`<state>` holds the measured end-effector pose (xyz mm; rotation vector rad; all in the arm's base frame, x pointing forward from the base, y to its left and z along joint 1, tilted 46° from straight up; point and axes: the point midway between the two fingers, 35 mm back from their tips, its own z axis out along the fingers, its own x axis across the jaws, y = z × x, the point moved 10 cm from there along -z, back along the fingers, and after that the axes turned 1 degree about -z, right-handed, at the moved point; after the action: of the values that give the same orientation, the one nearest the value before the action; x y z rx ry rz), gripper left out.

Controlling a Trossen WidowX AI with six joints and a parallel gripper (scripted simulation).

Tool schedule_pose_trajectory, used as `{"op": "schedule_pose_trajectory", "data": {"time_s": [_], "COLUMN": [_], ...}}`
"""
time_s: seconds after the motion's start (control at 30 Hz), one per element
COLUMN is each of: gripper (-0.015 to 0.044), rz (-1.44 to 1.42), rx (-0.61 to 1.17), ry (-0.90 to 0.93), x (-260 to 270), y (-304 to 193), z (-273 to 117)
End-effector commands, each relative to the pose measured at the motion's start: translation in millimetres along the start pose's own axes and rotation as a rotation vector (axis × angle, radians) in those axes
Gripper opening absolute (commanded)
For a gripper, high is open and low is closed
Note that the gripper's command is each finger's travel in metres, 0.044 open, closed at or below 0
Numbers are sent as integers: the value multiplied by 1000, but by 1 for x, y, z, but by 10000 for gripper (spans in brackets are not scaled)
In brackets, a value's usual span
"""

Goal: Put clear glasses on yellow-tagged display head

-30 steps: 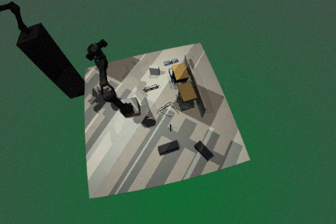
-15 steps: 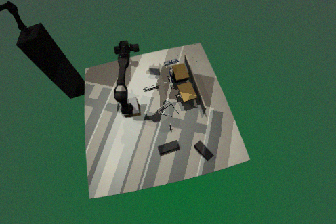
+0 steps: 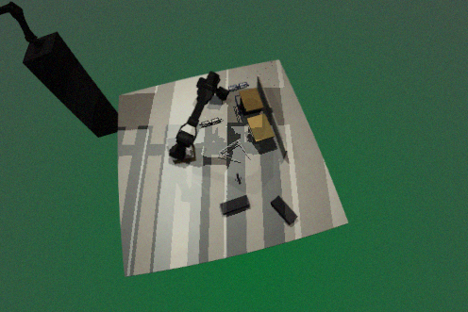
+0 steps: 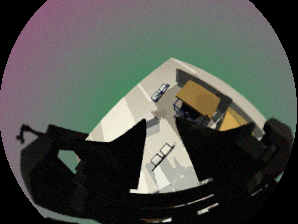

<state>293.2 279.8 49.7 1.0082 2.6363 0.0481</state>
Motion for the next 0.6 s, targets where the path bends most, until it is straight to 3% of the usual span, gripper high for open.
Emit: {"op": "schedule_pose_trajectory", "data": {"time_s": [0.0,0.4,0.57], "gripper": [200,200,200], "rz": [112,357,391], "rx": [154,626,727], "ry": [-107,-346,-377], "x": [-52,-179,-199], "y": [-26,-131,-156], "z": [13,26,24]}}
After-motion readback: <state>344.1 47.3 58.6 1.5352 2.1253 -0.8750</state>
